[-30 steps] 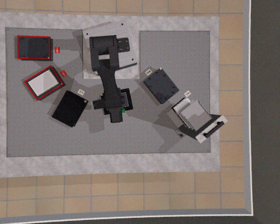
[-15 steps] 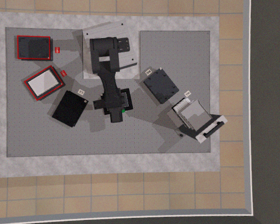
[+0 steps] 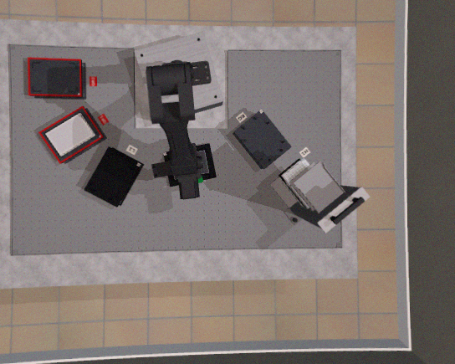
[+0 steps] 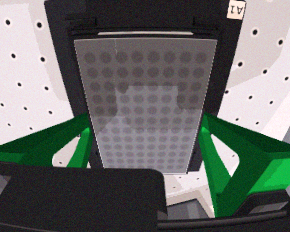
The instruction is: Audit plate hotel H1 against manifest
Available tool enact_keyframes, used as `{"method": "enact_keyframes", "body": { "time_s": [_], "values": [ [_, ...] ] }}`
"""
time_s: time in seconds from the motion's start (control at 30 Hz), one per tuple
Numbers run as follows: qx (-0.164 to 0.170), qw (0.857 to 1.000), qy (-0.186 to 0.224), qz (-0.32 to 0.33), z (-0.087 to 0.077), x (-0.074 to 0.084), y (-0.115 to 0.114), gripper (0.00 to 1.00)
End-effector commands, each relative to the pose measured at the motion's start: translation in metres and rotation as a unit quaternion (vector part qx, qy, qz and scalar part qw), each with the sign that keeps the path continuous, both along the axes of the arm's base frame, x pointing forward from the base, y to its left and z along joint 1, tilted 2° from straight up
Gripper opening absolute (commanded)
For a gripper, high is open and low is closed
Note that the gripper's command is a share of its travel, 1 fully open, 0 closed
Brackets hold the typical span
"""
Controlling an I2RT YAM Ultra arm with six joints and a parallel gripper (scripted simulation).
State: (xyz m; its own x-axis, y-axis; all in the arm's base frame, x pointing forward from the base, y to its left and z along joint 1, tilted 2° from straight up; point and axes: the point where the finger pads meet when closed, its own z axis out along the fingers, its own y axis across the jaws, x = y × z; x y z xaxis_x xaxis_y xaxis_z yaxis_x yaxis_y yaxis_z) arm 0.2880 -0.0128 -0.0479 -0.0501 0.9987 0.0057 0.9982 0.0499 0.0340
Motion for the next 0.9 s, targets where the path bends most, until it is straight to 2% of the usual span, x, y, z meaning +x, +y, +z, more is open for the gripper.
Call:
{"method": "enact_keyframes", "body": {
  "time_s": [0.0, 0.03, 0.5, 0.87],
  "values": [
    [-0.001, 1.0, -0.009, -0.001, 0.002, 0.005, 0.0, 0.86],
    [-0.001, 1.0, -0.009, -0.001, 0.002, 0.005, 0.0, 1.0],
    [-0.001, 1.0, -0.009, -0.001, 0.002, 0.005, 0.0, 1.0],
    [-0.001, 1.0, -0.009, -0.001, 0.032, 0.003, -0.001, 1.0]
  ]
}}
